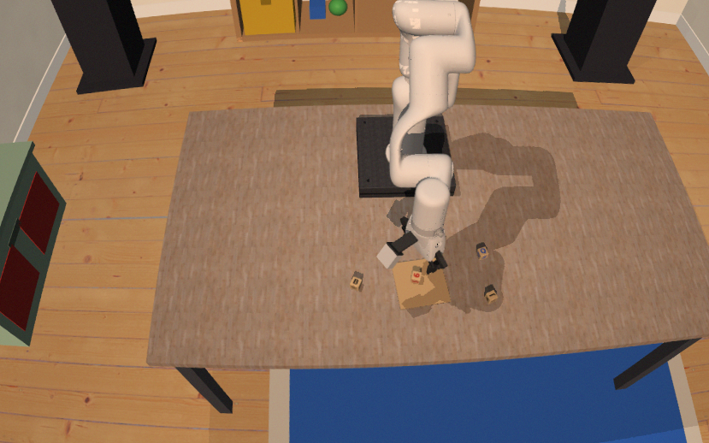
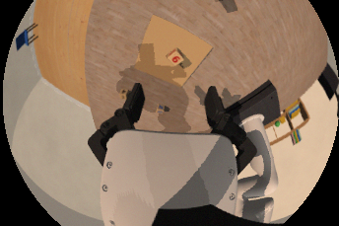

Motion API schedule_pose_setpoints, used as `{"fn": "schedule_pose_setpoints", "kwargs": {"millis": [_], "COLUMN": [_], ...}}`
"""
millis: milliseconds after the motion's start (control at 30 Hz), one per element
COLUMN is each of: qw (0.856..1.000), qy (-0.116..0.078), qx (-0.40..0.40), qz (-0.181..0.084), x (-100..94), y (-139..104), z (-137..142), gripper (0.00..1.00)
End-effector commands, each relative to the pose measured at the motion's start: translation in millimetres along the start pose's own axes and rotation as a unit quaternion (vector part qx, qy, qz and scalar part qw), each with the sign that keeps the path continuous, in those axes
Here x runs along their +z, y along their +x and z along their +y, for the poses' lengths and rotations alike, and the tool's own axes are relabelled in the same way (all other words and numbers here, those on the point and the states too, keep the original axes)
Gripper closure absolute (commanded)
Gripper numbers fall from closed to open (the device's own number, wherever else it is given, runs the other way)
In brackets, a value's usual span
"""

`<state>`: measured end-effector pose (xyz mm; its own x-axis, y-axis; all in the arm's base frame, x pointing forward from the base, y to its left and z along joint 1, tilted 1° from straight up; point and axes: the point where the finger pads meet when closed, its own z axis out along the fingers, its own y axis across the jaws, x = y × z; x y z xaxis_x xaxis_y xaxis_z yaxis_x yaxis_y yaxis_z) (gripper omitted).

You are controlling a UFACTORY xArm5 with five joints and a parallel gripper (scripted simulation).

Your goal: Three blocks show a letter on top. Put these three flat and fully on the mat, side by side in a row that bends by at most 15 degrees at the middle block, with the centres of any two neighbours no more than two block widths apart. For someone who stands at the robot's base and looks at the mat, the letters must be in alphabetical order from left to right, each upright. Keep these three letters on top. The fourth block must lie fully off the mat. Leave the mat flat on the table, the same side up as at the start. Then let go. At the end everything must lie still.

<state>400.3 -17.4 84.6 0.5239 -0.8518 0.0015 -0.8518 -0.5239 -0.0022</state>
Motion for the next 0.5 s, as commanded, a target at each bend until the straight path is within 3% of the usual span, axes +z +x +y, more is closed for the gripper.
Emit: {"fn": "schedule_pose_setpoints", "kwargs": {"millis": [0,233,467], "qw": [0.998,0.991,0.970], "qy": [0.002,0.002,0.002], "qx": [0.069,0.134,0.241], "qz": [0.001,0.001,0.001], "x": [3.1,7.2,14.1], "y": [1,1,1], "z": [-1,-1,-1], "gripper": [0.00,0.00,0.00]}}
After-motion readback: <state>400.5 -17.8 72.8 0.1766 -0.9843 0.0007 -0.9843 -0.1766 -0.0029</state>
